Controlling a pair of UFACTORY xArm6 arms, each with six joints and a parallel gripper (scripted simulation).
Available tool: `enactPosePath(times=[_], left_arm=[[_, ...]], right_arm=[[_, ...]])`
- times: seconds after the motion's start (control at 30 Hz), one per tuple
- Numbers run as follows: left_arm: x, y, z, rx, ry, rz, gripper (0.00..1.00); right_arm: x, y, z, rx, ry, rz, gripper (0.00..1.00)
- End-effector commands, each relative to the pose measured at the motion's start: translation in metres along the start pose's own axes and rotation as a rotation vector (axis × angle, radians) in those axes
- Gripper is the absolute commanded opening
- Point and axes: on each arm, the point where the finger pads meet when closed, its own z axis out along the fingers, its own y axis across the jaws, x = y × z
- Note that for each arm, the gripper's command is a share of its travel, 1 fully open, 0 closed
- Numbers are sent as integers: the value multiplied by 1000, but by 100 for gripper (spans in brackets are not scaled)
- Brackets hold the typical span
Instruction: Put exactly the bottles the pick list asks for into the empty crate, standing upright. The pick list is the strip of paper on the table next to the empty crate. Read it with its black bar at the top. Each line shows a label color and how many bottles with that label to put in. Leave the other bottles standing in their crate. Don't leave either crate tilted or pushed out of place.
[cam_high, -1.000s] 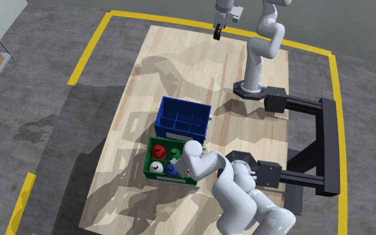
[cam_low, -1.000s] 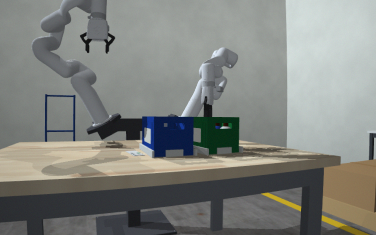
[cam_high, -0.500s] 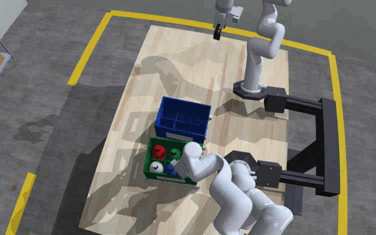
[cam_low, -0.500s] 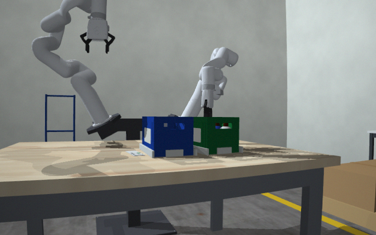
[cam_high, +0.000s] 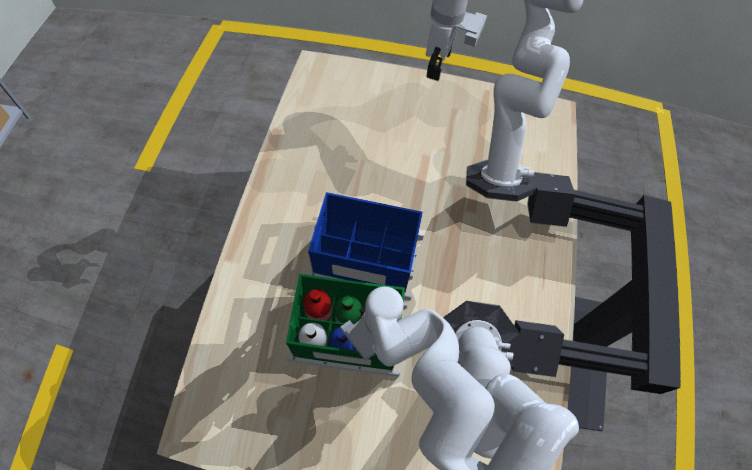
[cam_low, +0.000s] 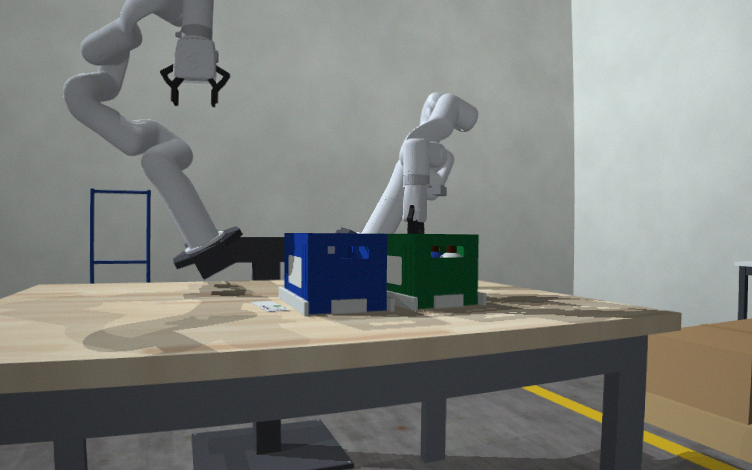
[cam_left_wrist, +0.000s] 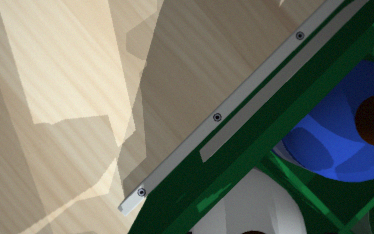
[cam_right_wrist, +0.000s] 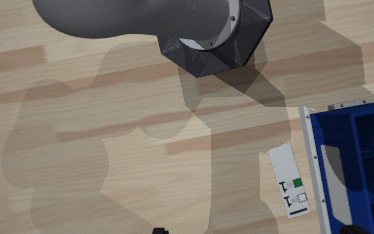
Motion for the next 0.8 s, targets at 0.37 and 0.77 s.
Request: enactPosePath(times=[0.37,0.77], left_arm=[[1,1,1,-3,2,-1,65],[1,2,-2,-3,2,-1,0]], right_arm=[[0,0,-1,-2,-1,1,100],[0,0,-1,-2,-1,1,100]])
